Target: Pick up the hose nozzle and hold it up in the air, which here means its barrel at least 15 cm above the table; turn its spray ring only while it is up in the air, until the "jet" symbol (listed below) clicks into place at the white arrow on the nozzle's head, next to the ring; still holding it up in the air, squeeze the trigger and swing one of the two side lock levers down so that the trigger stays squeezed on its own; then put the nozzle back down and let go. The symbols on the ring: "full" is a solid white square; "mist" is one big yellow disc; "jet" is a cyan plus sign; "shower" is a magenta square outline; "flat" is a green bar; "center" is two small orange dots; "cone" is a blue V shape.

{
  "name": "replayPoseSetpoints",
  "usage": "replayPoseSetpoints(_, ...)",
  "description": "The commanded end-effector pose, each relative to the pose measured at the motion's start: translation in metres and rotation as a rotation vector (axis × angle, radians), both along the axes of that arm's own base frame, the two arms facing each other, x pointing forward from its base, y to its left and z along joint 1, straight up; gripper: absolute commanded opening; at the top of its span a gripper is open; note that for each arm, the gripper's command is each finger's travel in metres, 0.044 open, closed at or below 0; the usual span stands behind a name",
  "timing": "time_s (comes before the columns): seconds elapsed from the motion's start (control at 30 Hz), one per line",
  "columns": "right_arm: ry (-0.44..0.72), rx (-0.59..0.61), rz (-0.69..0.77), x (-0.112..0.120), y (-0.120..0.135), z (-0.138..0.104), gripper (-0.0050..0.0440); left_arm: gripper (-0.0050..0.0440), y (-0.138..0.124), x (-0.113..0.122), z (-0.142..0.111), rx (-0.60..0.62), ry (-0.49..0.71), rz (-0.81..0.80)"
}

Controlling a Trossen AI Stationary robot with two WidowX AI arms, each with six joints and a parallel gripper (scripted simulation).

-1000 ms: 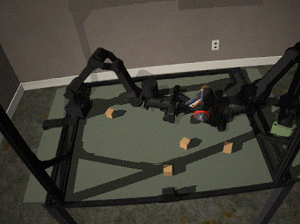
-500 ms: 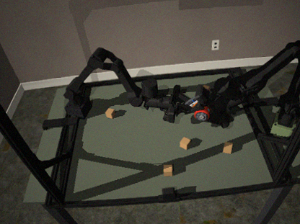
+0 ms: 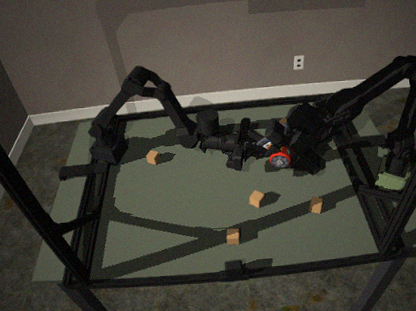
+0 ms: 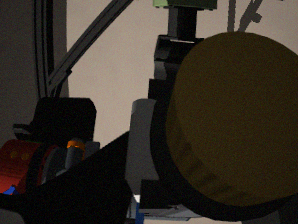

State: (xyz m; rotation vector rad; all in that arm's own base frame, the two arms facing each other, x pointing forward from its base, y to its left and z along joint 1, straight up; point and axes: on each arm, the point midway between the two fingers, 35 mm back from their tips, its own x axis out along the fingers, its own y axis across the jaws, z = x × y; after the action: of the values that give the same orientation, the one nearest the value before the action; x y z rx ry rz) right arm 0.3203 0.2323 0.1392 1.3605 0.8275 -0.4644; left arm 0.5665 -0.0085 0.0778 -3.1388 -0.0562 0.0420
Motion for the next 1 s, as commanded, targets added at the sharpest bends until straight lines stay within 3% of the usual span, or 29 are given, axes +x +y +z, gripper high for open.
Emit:
replayPoseSetpoints(0.0, -0.005, 0.001, 0.0, 0.0, 0.0, 0.001, 0.0144, 0.0, 0.001, 0.002, 0.008, -0.002, -0.027, 0.003)
replayPoseSetpoints(0.03, -0.005, 0.001, 0.0, 0.0, 0.0, 0.001, 0.0168, 0.0, 0.001, 0.002, 0.008, -0.002, -0.027, 0.003)
replayPoseSetpoints(0.1, -0.005, 0.001, 0.0, 0.0, 0.0, 0.001, 0.0168, 0.0, 0.001, 0.002, 0.008, -0.002, -0.027, 0.003)
replayPoseSetpoints(0.43, -0.005, 0.001, 0.0, 0.0, 0.0, 0.001, 0.04, 0.0, 0.001, 0.002, 0.008, -0.002, -0.027, 0.003)
replayPoseSetpoints(0.77, -0.005, 0.001, 0.0, -0.001, 0.0, 0.001, 0.04, 0.0, 0.001, 0.002, 0.008, -0.002, -0.027, 0.003)
replayPoseSetpoints(0.97, -0.005, 0.001, 0.0, -0.014, -0.004, 0.017, 0.04, 0.0, 0.001, 0.002, 0.008, -0.002, -0.027, 0.003)
